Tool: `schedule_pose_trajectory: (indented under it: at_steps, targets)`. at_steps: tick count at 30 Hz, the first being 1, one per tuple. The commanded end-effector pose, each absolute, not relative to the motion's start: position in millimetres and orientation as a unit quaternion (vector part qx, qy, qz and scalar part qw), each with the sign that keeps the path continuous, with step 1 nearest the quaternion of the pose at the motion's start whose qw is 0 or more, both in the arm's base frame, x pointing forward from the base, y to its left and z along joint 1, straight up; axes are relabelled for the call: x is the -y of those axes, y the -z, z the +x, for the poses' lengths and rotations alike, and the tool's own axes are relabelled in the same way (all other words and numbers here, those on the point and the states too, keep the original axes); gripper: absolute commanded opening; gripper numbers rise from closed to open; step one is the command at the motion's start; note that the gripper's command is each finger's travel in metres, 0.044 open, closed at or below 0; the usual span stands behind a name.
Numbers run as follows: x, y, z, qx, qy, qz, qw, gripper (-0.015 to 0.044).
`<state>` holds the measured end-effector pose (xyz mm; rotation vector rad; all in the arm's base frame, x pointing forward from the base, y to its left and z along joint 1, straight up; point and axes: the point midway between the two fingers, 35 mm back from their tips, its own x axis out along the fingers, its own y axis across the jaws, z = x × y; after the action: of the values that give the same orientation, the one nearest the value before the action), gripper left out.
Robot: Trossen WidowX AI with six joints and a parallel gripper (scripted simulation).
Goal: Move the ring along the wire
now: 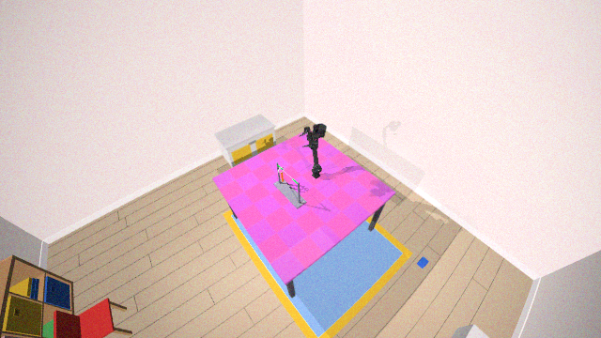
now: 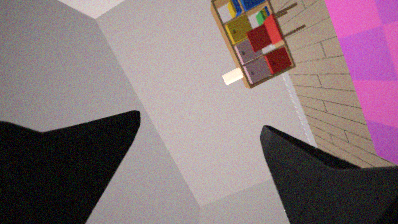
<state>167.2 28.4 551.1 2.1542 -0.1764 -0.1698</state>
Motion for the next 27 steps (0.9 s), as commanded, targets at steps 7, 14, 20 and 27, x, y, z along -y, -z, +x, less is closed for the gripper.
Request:
schedule_pose_trajectory:
  at_steps: [7, 14, 20, 27]
  targets:
    - [-36.1, -540.9, 178.6, 0.071, 0.092, 0.853, 0.508, 0.0216]
    - [-43.7, -521.1, 203.7, 0.066, 0.130, 0.807, 0.573, 0.0160]
    - [-43.1, -502.3, 228.4, 0.057, 0.160, 0.765, 0.622, 0.0160]
    - [-33.4, -478.9, 258.2, 0.043, 0.190, 0.715, 0.672, 0.0160]
